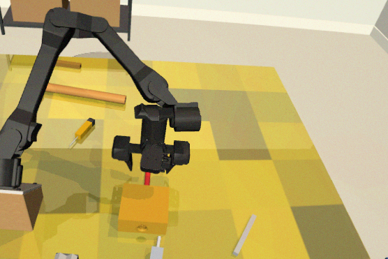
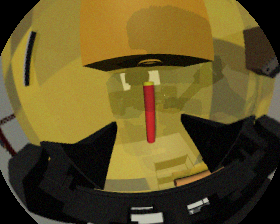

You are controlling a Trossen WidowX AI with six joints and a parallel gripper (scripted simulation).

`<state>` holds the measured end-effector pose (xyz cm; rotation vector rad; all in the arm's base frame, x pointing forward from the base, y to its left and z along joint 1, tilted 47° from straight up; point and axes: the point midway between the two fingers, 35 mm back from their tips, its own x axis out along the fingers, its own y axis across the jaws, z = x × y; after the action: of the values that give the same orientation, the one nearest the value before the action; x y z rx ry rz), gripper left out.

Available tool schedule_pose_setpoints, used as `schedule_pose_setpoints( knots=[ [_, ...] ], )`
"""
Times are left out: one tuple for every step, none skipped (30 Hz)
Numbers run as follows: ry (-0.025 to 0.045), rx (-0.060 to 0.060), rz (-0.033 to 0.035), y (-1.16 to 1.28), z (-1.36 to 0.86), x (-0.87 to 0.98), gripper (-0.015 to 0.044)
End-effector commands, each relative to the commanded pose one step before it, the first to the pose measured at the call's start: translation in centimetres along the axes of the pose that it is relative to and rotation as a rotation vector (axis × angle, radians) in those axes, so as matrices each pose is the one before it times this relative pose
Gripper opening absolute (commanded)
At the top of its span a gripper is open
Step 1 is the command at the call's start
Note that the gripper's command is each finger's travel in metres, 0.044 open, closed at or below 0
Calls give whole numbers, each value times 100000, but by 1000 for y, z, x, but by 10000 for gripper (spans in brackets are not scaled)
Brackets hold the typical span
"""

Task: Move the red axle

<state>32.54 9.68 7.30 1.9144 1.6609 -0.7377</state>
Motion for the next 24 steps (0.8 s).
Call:
schedule_pose_setpoints(
  knots=[
    [-379, 681, -498, -158, 153, 805, 440],
    [32, 2, -1, -16, -8, 160, 440],
    [33, 2, -1, -17, -9, 160, 440],
    [35, 3, -1, -18, -9, 159, 440],
    [36, 3, -2, -19, -9, 159, 440],
    [30, 2, -2, -16, -8, 127, 440],
    [19, 2, -1, -10, -5, 77, 440],
    [6, 1, 0, -3, -2, 26, 440],
    [0, 0, 0, 0, 0, 0, 440],
    [0, 0, 0, 0, 0, 0, 440],
    [0, 0, 0, 0, 0, -11, 440],
    [0, 0, 0, 0, 0, 0, 440],
    [0, 0, 0, 0, 0, 0, 440],
    [425, -450, -23, 6, -114, -129, 414],
    [0, 0, 0, 0, 0, 0, 387],
    [0, 0, 0, 0, 0, 0, 361],
    [0, 0, 0, 0, 0, 0, 335],
    [0, 0, 0, 0, 0, 0, 309],
    [0, 0, 0, 0, 0, 0, 282],
    [0, 0, 0, 0, 0, 0, 256],
    [0, 0, 0, 0, 0, 0, 230],
    [0, 0, 0, 0, 0, 0, 204],
    [0, 0, 0, 0, 0, 0, 177],
    [0, 0, 0, 0, 0, 0, 151]
  ],
)
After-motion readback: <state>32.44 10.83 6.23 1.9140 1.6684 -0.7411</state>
